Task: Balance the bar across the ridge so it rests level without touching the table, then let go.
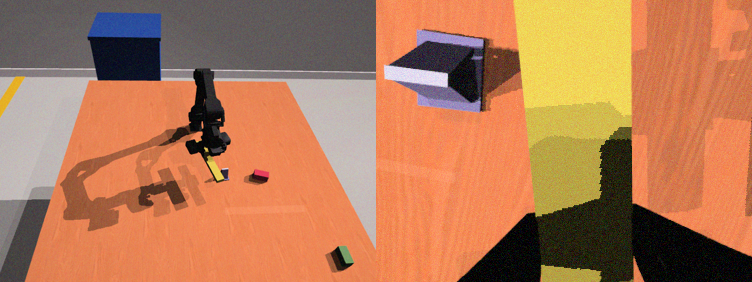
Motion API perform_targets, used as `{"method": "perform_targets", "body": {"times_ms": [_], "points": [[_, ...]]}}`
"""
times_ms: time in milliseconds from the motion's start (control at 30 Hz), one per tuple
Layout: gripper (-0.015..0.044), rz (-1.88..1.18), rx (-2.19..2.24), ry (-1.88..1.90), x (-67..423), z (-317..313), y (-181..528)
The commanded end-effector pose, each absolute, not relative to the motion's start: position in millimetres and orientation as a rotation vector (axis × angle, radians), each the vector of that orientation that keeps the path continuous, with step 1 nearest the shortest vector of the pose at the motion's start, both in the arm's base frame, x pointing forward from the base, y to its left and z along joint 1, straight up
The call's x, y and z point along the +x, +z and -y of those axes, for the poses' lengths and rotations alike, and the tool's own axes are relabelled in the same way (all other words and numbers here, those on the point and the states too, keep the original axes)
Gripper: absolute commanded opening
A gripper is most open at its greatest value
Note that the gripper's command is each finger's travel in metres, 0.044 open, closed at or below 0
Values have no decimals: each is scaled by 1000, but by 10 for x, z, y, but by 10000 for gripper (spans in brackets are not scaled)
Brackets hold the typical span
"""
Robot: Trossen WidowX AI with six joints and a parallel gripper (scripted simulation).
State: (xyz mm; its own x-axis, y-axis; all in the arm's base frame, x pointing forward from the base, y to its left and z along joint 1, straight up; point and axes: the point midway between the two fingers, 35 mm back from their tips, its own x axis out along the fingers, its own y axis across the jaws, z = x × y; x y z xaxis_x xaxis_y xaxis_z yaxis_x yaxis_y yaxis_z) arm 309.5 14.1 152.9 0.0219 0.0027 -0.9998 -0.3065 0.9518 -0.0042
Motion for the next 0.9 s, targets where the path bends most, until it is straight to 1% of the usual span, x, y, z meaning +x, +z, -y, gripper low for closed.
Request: {"method": "perform_targets", "body": {"times_ms": [0, 600, 867], "points": [[0, -1533, -218, 216, 3122, -271, 1547], [0, -1542, -90, 100, 3116, -942, 1549], [0, -1542, -87, 97, 3119, -977, 1479]]}}
